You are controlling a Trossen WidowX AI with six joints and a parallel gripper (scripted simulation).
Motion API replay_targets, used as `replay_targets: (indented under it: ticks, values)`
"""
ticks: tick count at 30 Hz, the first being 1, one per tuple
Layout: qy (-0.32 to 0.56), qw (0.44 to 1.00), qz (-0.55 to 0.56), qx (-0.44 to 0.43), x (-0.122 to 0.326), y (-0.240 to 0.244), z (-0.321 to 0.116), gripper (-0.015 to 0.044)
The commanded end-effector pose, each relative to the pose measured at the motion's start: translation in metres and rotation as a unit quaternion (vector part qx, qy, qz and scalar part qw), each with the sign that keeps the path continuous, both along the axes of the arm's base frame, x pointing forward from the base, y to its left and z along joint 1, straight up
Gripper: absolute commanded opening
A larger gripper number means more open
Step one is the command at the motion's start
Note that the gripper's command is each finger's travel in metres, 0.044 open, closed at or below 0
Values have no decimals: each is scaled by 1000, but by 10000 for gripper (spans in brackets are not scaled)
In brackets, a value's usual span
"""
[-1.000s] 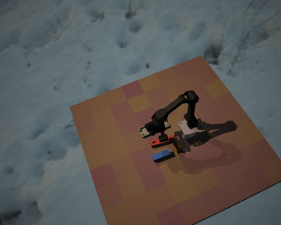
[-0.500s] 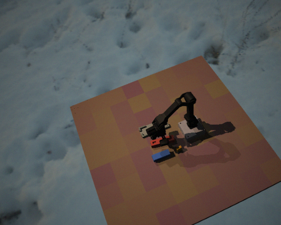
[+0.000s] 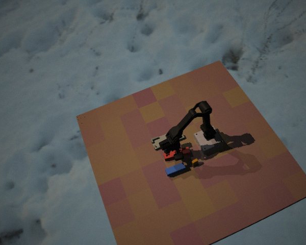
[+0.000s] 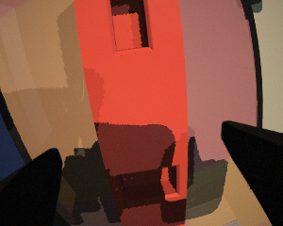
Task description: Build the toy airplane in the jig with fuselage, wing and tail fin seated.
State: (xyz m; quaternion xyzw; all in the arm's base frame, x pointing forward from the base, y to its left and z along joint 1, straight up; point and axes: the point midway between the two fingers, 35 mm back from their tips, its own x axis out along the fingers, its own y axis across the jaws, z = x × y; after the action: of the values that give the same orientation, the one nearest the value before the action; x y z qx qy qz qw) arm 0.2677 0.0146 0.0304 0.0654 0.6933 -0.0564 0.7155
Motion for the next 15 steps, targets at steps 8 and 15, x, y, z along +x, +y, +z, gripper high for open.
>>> replay_targets:
  ticks: [8, 15]
  values:
    - [1, 1000, -3, -2, -1, 0, -20, 440]
    - [1, 1000, -3, -2, -2, 0, -30, 440]
